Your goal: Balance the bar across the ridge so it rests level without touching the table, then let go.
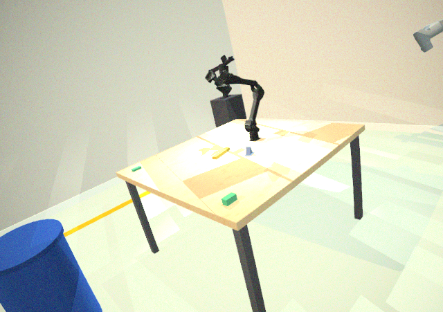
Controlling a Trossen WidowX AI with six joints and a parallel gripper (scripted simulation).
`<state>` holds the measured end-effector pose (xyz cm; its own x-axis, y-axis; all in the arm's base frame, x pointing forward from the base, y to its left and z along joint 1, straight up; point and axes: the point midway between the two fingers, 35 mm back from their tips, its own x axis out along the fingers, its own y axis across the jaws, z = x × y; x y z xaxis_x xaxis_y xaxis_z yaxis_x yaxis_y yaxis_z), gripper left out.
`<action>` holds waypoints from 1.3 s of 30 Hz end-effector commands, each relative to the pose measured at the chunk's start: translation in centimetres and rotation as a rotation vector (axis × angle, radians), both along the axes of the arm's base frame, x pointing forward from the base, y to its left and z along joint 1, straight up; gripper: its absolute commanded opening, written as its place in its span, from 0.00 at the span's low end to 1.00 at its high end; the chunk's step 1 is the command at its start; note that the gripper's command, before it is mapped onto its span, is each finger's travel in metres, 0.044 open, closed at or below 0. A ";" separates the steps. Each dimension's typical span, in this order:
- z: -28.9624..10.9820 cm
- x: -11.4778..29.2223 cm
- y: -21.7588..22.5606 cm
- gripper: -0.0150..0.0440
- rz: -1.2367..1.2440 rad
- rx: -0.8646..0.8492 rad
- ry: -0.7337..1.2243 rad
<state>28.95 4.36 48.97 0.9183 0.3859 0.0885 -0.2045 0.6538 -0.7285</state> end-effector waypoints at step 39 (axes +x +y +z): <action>-37.1 -1.6 -9.7 0.79 -0.737 0.164 1.677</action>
